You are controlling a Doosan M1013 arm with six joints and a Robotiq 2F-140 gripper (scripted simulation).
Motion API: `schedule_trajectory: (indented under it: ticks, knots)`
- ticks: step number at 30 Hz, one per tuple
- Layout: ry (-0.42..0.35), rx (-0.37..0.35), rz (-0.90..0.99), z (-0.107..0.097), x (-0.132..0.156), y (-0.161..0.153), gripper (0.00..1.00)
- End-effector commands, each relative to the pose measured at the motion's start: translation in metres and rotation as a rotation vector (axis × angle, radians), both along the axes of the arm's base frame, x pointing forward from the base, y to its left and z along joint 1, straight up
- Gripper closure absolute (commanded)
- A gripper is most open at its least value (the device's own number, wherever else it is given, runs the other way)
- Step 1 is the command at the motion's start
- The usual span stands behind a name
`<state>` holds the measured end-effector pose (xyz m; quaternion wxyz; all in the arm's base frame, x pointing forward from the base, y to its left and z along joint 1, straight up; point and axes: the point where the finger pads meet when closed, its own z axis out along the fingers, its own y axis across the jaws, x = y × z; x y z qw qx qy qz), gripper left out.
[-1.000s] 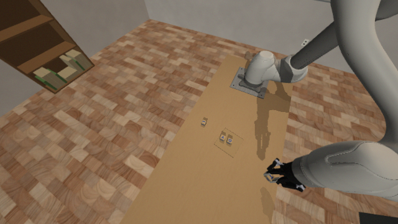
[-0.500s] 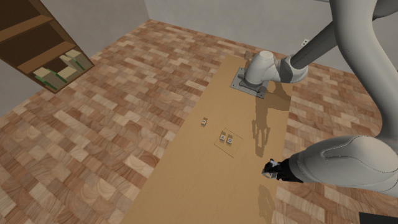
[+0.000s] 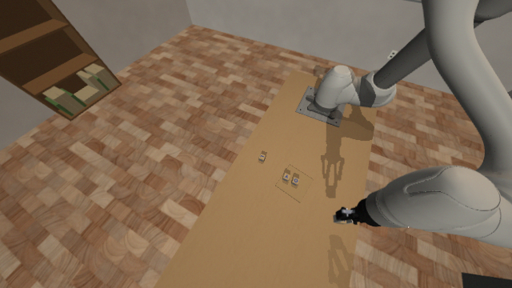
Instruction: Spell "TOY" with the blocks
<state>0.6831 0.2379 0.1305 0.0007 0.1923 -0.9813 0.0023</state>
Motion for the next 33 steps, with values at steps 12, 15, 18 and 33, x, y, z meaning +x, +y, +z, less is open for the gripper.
schedule_trajectory:
  ticks: [12,15,18,33]
  knots:
    - [-0.001,0.002,0.45,0.002,-0.007,-0.022,0.84]
    - [0.0,0.002,0.54,0.002,-0.008,-0.026,0.84]
    - [0.0,0.002,0.63,0.002,-0.01,-0.029,0.84]
    - [0.002,0.001,1.062,0.003,-0.018,-0.045,0.84]
